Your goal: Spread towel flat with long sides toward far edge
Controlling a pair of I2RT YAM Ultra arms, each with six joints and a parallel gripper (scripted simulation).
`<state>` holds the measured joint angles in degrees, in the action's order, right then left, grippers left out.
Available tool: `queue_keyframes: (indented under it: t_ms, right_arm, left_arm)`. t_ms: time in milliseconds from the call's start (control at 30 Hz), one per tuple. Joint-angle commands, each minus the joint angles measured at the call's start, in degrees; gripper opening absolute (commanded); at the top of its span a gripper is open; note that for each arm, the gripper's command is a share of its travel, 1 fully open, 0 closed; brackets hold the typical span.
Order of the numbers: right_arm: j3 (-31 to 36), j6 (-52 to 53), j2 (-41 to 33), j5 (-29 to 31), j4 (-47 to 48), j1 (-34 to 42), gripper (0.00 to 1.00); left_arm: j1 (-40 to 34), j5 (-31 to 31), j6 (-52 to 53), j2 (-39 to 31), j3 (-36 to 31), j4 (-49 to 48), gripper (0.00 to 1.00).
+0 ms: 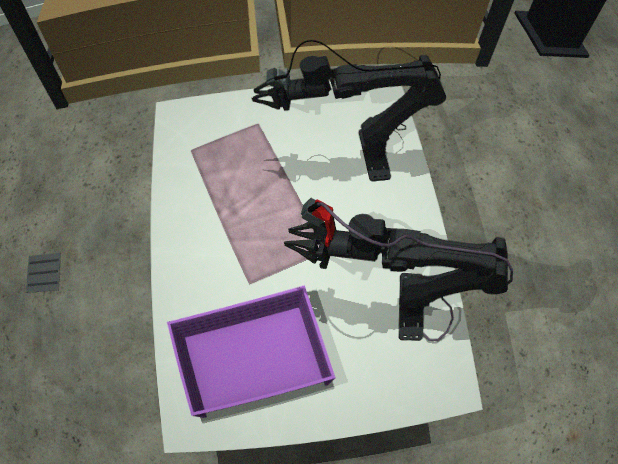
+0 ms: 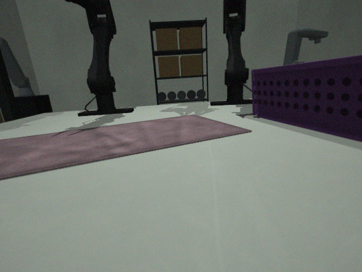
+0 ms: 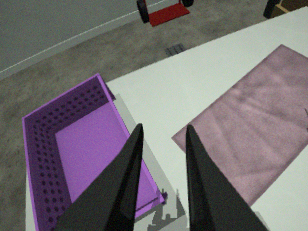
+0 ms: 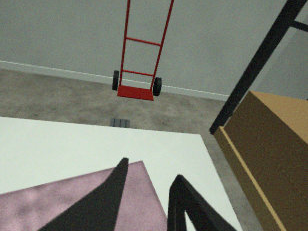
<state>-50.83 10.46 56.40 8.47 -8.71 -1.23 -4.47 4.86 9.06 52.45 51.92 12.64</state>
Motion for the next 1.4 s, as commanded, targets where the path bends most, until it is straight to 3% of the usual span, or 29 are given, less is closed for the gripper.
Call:
queue_keyframes:
  t_ms: [0,233,733,800,1167,1300,1367]
  right_arm:
    - [0.98,5.99,1.76,3.24,-4.04,-1.21,0.34]
    - [0.67,11.68,5.39,4.37,-7.85,-3.17,0.34]
    - [-4.12,25.86,24.24,1.23,-16.1,-11.58,0.34]
    - [-4.12,25.86,24.24,1.23,-16.1,-11.58,0.34]
    - [-13.36,33.77,43.42,-2.09,-23.41,-17.83,0.34]
    - [-20.79,37.78,47.71,-2.95,-32.54,-17.76,0.34]
    - [-20.79,37.78,47.71,-2.95,-32.54,-17.76,0.34]
  left_arm:
    - [-2.08,0.54,4.62,0.06,-0.92,8.05,0.34]
    - [-5.66,-0.09,8.34,2.13,-1.5,14.32,0.34]
    - [-18.61,-4.35,14.14,16.14,0.59,24.84,0.34]
    - [-18.61,-4.35,14.14,16.14,0.59,24.84,0.34]
    - [-27.09,-4.71,16.18,34.47,4.31,28.6,0.34]
    - [-28.22,-3.68,18.45,41.35,9.25,33.03,0.34]
    - [-28.22,-3.68,18.45,41.35,9.25,33.03,0.34]
